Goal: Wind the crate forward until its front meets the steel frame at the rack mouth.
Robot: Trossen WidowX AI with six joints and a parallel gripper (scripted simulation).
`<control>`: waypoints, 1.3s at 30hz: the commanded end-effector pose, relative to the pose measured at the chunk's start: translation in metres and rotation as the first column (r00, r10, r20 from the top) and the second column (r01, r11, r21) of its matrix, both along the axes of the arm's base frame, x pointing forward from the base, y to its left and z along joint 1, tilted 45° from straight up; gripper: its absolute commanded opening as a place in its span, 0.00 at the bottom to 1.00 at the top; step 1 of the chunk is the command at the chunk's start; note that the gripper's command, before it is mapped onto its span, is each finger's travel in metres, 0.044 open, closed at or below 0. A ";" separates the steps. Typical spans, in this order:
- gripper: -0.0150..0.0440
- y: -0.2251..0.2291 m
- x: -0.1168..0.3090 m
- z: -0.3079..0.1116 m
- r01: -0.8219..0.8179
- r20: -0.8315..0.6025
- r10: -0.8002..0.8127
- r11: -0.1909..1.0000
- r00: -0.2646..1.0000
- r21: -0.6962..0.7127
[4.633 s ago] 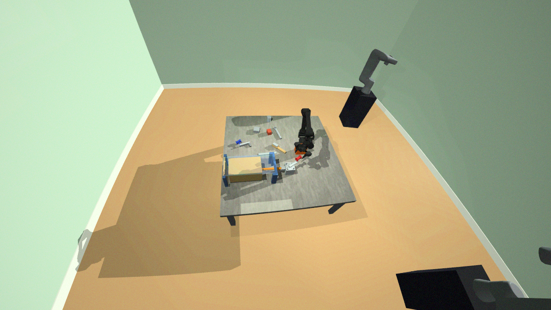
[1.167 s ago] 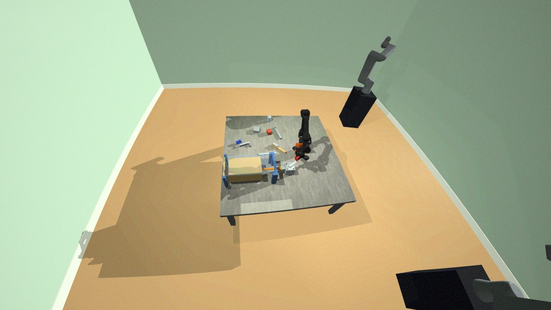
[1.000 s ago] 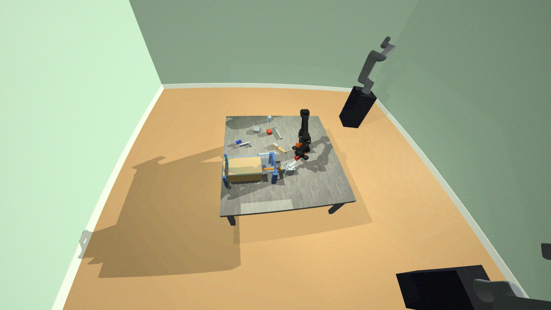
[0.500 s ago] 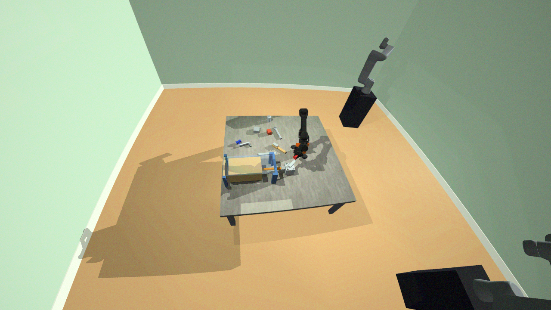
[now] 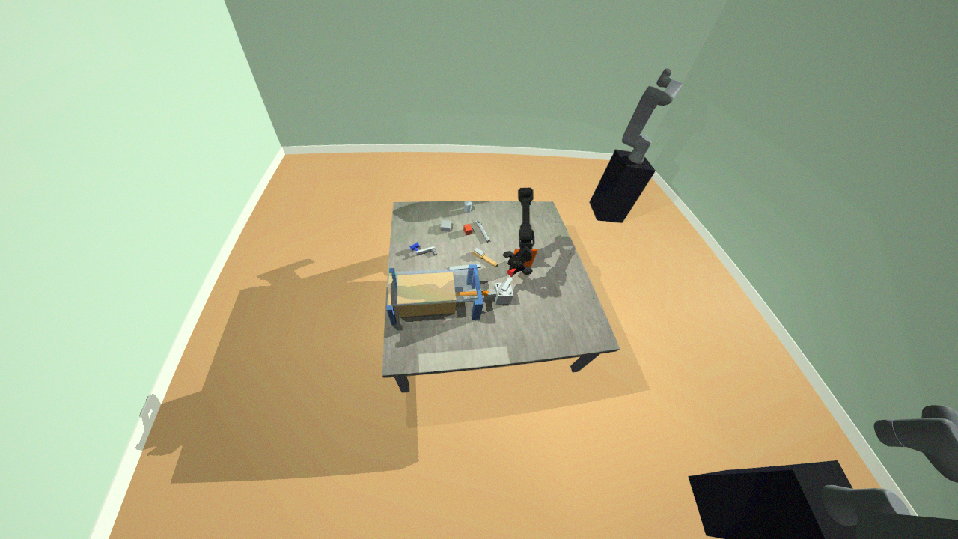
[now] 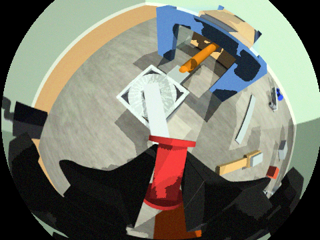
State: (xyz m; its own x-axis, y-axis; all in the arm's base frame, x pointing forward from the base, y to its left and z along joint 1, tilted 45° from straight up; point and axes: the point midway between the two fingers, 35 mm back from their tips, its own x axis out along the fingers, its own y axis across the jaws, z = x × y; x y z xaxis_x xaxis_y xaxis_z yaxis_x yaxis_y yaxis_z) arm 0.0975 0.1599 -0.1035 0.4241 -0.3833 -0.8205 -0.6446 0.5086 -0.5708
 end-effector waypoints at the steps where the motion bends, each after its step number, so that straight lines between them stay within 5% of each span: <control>1: 0.25 -0.005 0.011 0.003 -0.001 0.025 0.002 1.000 1.000 -0.010; 39: 0.25 -0.007 0.052 0.012 -0.001 0.028 0.002 1.000 1.000 -0.011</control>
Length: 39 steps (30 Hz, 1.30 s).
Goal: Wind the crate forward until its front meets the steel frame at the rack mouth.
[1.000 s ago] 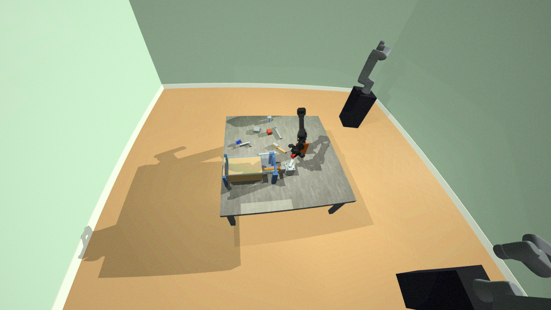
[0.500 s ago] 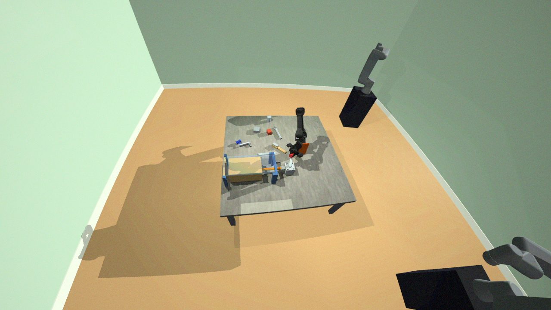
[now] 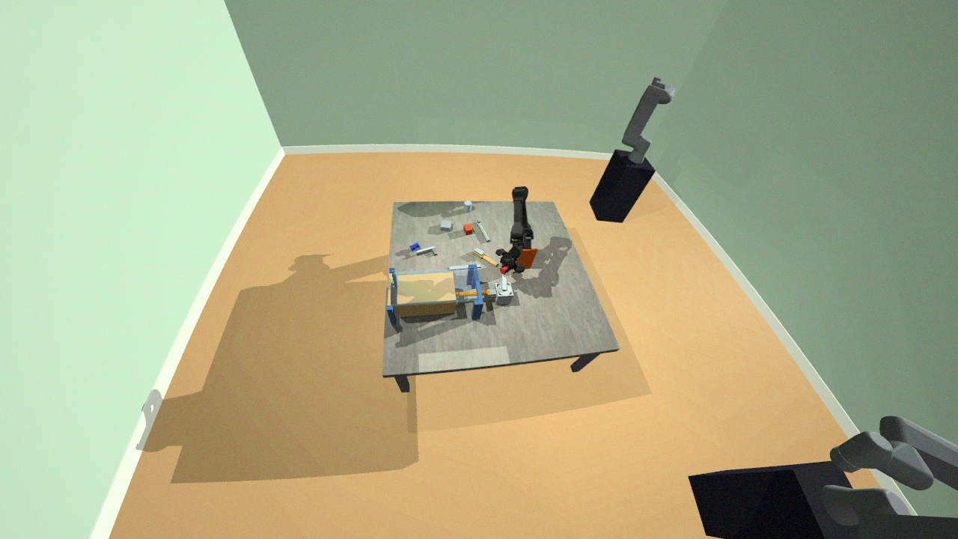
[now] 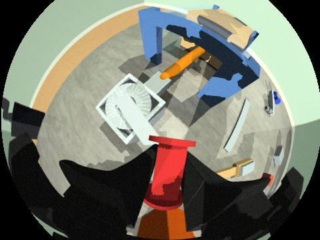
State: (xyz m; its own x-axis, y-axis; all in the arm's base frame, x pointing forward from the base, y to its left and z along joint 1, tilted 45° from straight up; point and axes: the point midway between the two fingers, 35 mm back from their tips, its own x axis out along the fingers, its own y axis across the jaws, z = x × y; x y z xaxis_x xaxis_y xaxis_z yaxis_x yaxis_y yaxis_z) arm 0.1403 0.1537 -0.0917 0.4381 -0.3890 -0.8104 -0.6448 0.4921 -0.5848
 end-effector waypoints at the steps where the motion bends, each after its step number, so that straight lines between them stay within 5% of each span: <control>1: 0.25 0.000 0.011 0.001 0.011 0.017 -0.011 1.000 1.000 0.003; 39: 0.25 0.011 0.051 -0.002 0.011 0.020 -0.011 1.000 1.000 0.003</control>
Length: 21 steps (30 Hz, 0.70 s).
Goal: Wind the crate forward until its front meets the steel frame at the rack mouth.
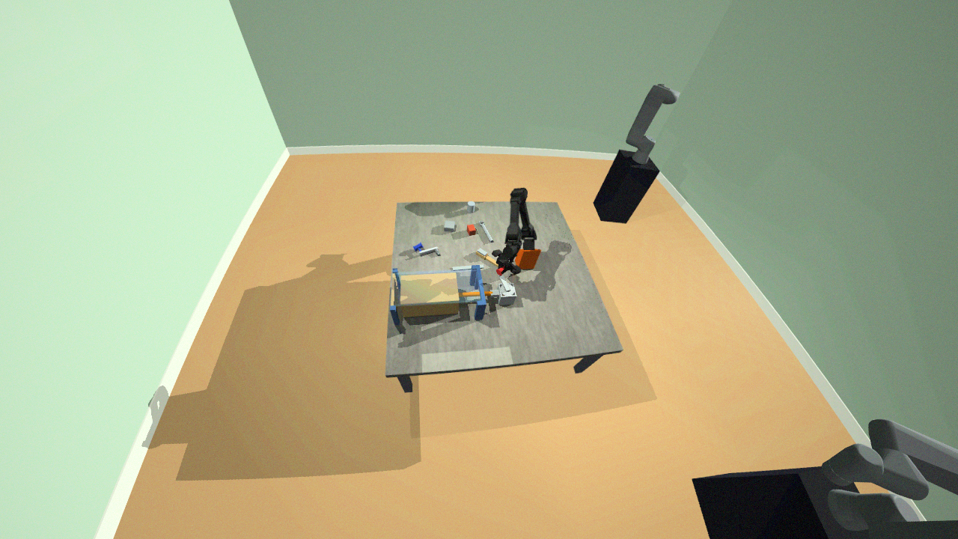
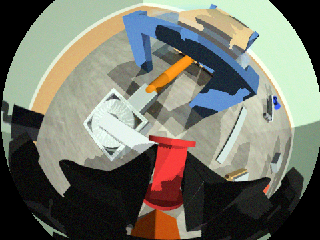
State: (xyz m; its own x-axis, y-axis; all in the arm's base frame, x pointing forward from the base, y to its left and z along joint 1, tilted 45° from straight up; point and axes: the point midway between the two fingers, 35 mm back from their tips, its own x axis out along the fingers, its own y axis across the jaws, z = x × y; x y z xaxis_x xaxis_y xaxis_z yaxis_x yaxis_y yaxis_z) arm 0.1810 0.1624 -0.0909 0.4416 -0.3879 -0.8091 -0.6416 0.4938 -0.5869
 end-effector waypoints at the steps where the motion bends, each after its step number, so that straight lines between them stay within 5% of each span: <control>1: 0.25 0.003 0.011 -0.003 0.011 0.016 -0.011 1.000 1.000 0.001; 21: 0.25 0.013 0.030 -0.010 0.011 0.017 -0.011 1.000 1.000 0.002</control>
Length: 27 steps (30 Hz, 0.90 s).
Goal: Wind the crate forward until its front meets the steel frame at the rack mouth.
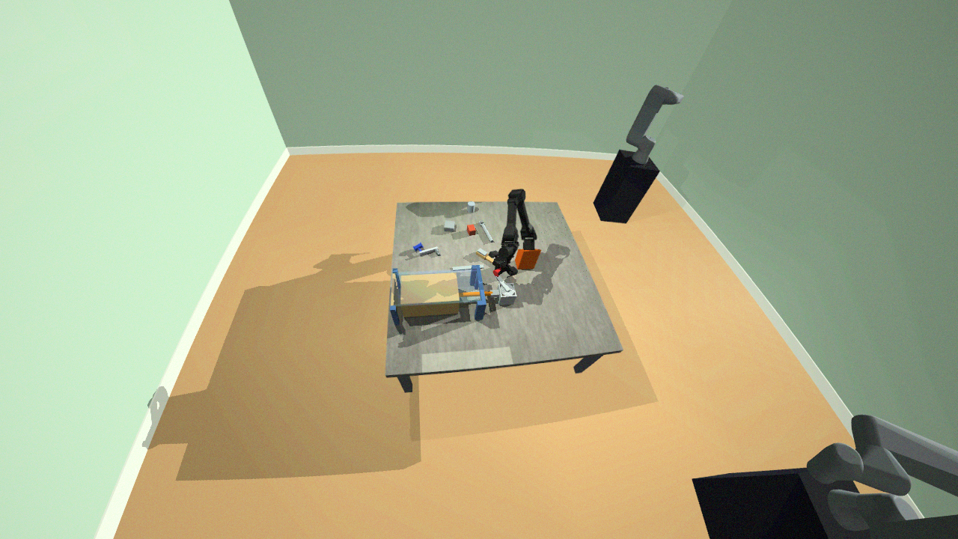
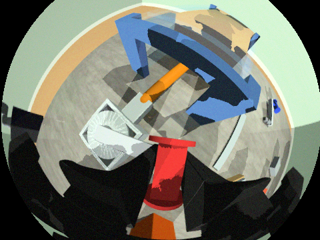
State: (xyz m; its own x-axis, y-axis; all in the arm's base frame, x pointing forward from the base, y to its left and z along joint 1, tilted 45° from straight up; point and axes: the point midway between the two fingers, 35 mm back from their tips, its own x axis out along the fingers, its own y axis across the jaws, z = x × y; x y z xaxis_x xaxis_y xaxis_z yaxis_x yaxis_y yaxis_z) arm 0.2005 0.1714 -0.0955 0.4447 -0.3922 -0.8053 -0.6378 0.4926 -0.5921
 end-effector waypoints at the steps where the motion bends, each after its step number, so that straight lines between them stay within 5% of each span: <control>1: 0.25 0.005 0.011 -0.005 0.008 0.012 -0.009 1.000 1.000 0.006; 27: 0.25 0.022 0.030 -0.018 0.008 0.013 -0.009 1.000 1.000 0.007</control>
